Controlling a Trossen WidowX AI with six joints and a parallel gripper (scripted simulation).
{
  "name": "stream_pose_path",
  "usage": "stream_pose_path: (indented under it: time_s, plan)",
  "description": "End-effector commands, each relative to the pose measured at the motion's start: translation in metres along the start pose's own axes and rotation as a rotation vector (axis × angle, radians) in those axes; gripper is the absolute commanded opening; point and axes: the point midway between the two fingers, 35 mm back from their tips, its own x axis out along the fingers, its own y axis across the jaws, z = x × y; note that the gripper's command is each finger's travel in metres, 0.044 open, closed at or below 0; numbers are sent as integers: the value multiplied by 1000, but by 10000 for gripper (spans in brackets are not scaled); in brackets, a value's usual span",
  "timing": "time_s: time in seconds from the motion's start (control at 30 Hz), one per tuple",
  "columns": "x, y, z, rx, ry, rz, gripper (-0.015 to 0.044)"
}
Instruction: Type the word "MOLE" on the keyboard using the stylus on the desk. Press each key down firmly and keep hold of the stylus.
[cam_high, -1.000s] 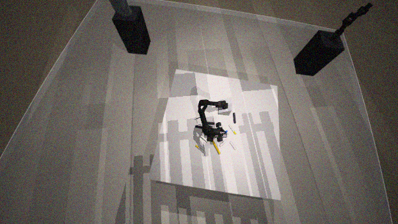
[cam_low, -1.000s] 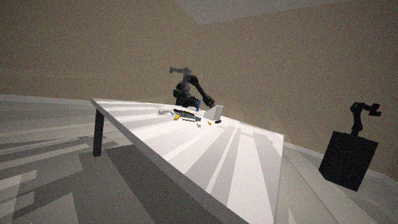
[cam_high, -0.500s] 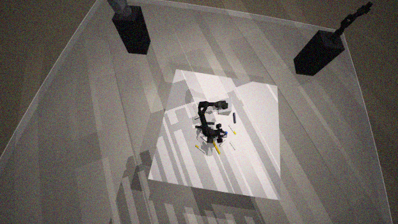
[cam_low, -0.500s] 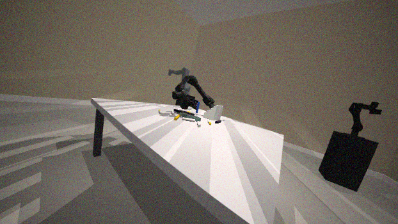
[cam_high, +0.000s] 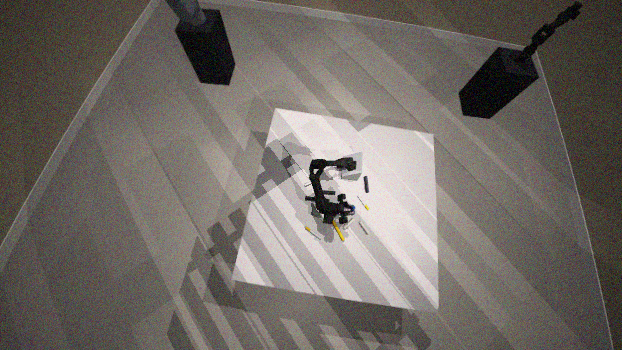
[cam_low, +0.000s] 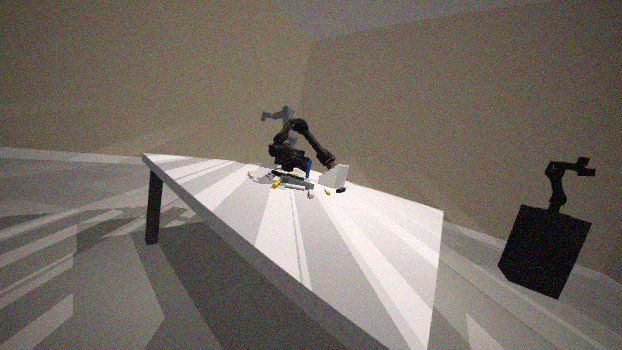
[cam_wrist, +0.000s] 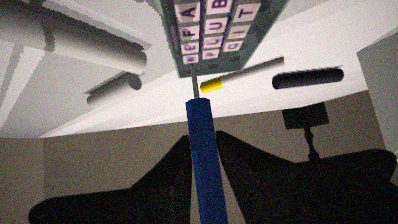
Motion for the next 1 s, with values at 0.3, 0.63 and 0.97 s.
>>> stream_pose_path:
  time_s: [0.3,0.63,0.97]
  plan:
    - [3,0,6,-6,-4,0,81]
    - [4,0,9,-6,-4,0,81]
    - [6,0,12,-6,-4,0,81]
